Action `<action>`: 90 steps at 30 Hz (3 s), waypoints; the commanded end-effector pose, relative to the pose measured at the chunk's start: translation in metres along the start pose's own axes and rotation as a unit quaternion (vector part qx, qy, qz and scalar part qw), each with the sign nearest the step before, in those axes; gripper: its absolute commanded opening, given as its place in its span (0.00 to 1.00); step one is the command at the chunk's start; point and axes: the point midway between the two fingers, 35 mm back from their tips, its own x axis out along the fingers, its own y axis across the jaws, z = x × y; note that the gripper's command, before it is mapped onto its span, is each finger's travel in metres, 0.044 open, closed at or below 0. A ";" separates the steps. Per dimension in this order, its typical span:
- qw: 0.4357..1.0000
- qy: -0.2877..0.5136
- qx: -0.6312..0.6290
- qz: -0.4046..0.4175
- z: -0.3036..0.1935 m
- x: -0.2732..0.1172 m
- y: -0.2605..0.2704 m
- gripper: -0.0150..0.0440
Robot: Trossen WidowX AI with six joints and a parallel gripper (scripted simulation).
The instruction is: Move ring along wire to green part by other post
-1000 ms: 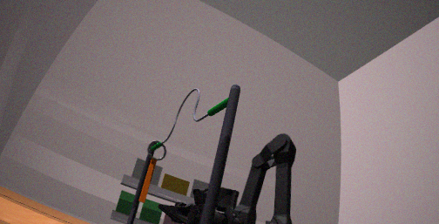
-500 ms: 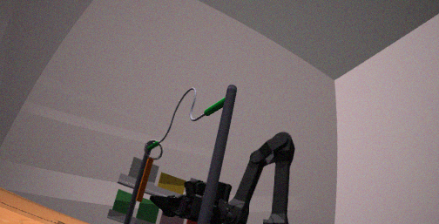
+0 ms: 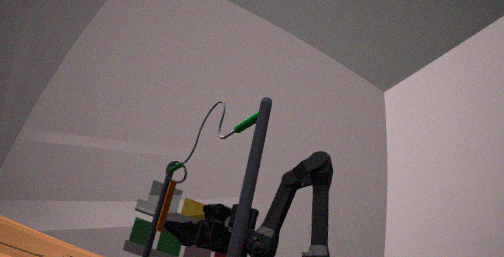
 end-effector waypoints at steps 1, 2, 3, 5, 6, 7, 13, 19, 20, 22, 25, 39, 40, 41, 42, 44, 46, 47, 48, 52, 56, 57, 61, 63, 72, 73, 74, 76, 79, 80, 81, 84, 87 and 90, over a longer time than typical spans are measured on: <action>1.000 0.000 0.003 -0.001 0.000 0.006 -0.001 0.53; 1.000 0.000 0.003 -0.001 0.000 0.008 -0.001 0.53; 1.000 0.000 0.003 -0.001 0.000 0.009 -0.001 0.53; 1.000 0.000 0.003 -0.001 0.000 0.013 -0.001 0.53; 1.000 0.000 0.003 -0.001 0.000 0.014 0.000 0.53; 1.000 0.000 0.003 -0.001 0.000 0.016 0.000 0.53; 1.000 0.000 0.003 -0.001 0.000 0.025 0.000 0.53; 1.000 -0.001 0.003 -0.001 0.000 0.034 0.002 0.53; 1.000 -0.001 0.003 -0.001 0.000 0.036 0.002 0.53; 1.000 -0.001 0.003 -0.001 0.000 0.039 0.002 0.53; 1.000 -0.001 0.003 -0.001 0.000 0.043 0.003 0.53; 1.000 -0.001 0.003 -0.001 0.000 0.044 0.004 0.53; 1.000 -0.001 0.003 -0.001 0.000 0.044 0.004 0.53; 1.000 -0.001 0.003 -0.001 0.000 0.044 0.004 0.53; 1.000 -0.001 0.003 -0.001 0.000 0.044 0.004 0.53; 1.000 -0.002 0.000 0.001 0.000 0.044 0.004 0.48; 1.000 -0.002 0.000 0.001 0.000 0.044 0.004 0.39; 1.000 -0.002 0.000 0.001 0.000 0.044 0.004 0.35; 1.000 -0.002 0.000 0.001 0.000 0.044 0.004 0.30; 1.000 -0.002 0.000 0.001 0.000 0.044 0.004 0.12; 1.000 -0.002 0.000 0.001 0.000 0.044 0.004 0.00; 1.000 -0.002 0.000 0.001 0.000 0.044 0.004 0.00; 1.000 -0.002 0.000 0.001 0.000 0.044 0.004 0.00; 1.000 -0.002 0.000 0.001 0.001 0.044 0.004 0.00; 1.000 -0.003 0.003 -0.003 0.015 0.044 0.004 0.00; 1.000 -0.003 0.003 -0.003 0.016 0.044 0.004 0.00; 1.000 -0.003 0.003 -0.003 0.016 0.044 0.004 0.00; 1.000 -0.003 0.003 -0.003 0.016 0.044 0.004 0.00; 1.000 -0.003 0.003 -0.003 0.016 0.044 0.004 0.00; 1.000 -0.003 0.003 -0.003 0.016 0.044 0.004 0.00; 1.000 -0.003 0.003 -0.003 0.016 0.044 0.004 0.00; 1.000 -0.003 0.003 -0.003 0.016 0.044 0.004 0.00; 1.000 -0.003 0.003 -0.003 0.016 0.044 0.004 0.00; 1.000 -0.003 0.003 -0.003 0.016 0.044 0.006 0.00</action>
